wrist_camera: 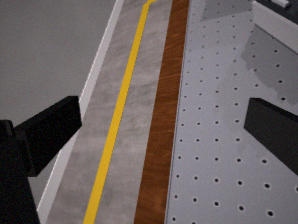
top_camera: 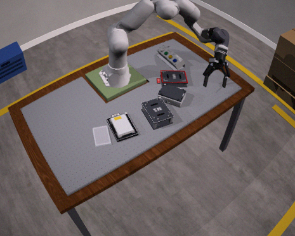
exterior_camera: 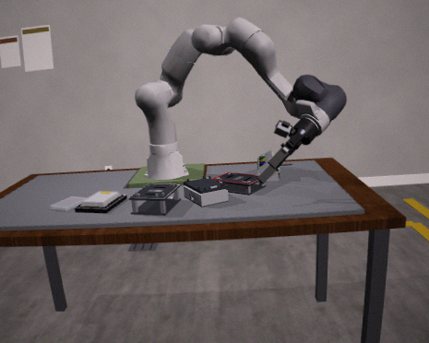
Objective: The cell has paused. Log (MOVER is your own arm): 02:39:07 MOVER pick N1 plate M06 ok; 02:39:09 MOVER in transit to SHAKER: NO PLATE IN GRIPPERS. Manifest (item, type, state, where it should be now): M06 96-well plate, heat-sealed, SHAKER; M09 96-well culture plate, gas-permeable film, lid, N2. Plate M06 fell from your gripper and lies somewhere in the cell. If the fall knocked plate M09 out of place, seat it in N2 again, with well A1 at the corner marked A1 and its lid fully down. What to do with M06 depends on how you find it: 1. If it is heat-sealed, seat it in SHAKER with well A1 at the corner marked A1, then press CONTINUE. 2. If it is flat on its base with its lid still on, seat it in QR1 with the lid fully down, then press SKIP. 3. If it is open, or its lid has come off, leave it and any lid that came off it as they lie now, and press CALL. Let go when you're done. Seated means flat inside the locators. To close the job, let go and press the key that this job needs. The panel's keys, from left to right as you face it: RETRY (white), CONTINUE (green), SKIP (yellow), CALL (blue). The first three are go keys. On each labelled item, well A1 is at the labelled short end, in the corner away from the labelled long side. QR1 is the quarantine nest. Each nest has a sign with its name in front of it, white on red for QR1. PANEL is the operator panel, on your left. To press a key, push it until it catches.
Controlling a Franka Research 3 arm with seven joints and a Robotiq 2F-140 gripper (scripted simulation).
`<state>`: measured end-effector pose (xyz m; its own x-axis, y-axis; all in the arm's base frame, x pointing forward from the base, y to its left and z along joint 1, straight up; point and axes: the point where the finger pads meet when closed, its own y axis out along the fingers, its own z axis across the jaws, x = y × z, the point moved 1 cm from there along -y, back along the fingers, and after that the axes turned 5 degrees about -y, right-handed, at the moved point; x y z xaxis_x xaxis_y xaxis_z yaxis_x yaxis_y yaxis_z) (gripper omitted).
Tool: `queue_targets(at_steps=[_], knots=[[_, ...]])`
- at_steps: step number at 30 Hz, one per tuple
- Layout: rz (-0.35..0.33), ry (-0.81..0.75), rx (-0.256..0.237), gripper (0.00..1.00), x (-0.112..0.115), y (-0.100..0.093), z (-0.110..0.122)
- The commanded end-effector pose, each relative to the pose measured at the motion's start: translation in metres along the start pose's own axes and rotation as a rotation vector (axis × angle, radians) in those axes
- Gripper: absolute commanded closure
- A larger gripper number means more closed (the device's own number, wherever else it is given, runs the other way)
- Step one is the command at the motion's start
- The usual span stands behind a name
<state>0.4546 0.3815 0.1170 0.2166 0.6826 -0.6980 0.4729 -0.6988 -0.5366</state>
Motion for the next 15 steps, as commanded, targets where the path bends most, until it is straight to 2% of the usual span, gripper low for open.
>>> queue_targets(at_steps=[1,7,15], knots=[[0.0,0.0,0.0,0.0,-0.002,-0.002,-0.001],[0.0,0.0,0.001,0.0,-0.026,-0.019,-0.017],[0.0,0.0,0.001,0.0,-0.027,-0.02,-0.017]])
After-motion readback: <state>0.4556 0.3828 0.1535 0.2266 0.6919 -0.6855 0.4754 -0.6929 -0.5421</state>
